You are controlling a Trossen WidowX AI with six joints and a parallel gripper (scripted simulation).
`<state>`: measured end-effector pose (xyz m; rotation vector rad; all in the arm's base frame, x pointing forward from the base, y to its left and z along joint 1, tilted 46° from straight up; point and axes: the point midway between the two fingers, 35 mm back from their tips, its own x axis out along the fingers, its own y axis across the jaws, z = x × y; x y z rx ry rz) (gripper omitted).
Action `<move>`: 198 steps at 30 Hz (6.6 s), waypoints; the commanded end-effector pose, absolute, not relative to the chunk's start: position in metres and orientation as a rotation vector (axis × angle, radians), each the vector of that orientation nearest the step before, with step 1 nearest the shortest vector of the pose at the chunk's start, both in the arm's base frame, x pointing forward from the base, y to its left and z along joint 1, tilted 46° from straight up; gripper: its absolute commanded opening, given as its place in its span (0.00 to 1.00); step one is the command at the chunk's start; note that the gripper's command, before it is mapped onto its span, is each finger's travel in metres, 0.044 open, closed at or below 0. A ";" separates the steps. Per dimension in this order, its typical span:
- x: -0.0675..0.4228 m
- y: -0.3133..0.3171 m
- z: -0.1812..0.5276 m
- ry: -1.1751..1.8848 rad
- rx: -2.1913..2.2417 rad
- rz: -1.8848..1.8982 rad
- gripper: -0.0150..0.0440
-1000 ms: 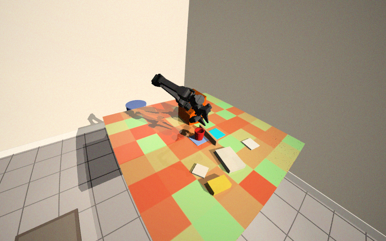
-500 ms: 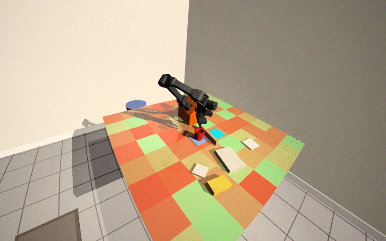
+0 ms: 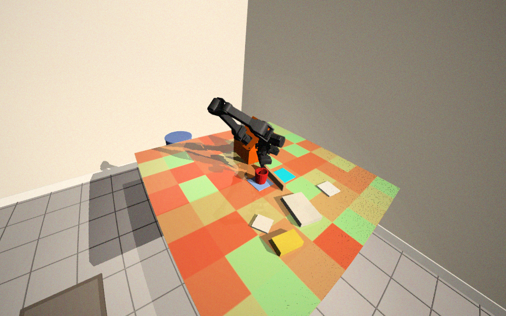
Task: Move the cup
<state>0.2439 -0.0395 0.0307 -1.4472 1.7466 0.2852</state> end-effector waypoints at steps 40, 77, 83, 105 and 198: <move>0.243 -0.078 -0.005 1.751 -1.452 0.282 0.36; 0.239 -0.029 0.038 1.756 -1.458 0.289 0.25; 0.238 -0.029 0.038 1.756 -1.458 0.289 0.25; 0.238 -0.028 0.034 1.763 -1.465 0.292 0.25; 0.259 0.070 -0.087 1.750 -1.453 0.293 0.25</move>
